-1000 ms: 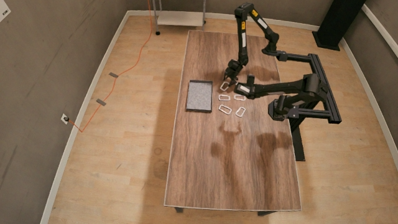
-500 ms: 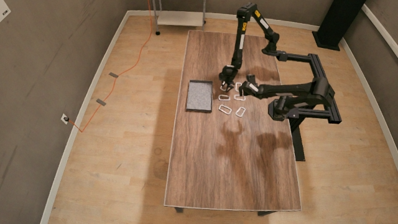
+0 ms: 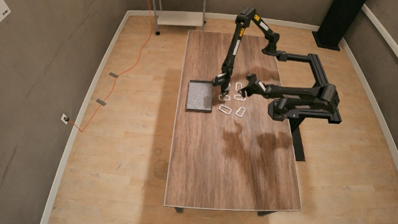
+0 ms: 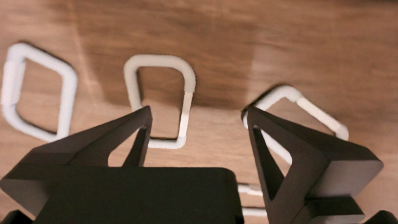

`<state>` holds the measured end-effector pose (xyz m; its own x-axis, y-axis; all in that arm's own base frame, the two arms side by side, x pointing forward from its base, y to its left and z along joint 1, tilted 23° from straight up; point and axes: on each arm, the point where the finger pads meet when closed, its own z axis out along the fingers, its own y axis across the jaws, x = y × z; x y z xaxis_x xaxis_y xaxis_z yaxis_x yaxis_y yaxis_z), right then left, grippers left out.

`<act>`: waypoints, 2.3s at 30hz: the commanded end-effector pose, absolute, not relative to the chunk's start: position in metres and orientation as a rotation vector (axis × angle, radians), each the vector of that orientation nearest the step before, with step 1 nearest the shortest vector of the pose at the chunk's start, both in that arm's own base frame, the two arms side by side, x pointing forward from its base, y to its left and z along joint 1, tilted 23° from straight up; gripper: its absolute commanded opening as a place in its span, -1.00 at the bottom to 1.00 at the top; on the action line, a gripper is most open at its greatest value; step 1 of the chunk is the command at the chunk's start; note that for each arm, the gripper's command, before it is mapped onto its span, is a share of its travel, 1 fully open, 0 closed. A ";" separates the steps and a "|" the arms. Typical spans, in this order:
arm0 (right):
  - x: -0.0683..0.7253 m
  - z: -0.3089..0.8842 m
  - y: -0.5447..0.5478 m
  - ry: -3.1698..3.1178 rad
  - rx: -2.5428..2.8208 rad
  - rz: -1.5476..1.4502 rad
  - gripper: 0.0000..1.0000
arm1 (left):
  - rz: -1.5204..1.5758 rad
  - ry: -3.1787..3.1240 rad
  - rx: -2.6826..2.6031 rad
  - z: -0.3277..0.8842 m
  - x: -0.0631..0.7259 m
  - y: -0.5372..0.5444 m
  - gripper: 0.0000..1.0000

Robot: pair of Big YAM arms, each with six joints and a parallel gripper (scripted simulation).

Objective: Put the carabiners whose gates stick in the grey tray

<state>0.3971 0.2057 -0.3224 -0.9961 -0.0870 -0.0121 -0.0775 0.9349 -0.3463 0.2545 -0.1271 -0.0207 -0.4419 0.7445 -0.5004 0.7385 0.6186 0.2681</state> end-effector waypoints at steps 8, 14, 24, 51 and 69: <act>0.384 -0.336 0.249 3.087 -0.117 -0.621 0.57 | 0.007 2.222 1.139 -0.012 0.260 -0.135 1.00; 0.398 -0.328 0.249 3.071 -0.089 -0.592 0.57 | 0.007 2.222 1.139 -0.012 0.260 -0.135 1.00; 0.402 -0.349 0.232 3.088 -0.088 -0.620 0.57 | 0.010 2.250 1.137 -0.017 0.258 -0.131 1.00; 0.407 -0.342 0.241 3.060 -0.083 -0.578 -0.07 | 0.010 2.250 1.137 -0.017 0.258 -0.131 1.00; 0.403 -0.345 0.239 3.064 -0.081 -0.585 0.66 | 0.010 2.250 1.137 -0.017 0.258 -0.131 1.00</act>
<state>0.3879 0.2273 -0.3544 -0.9978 -0.0584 0.0309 -0.0659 0.9177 -0.3918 0.2555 -0.1273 -0.0201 -0.4482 0.7376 -0.5050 0.7313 0.6274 0.2675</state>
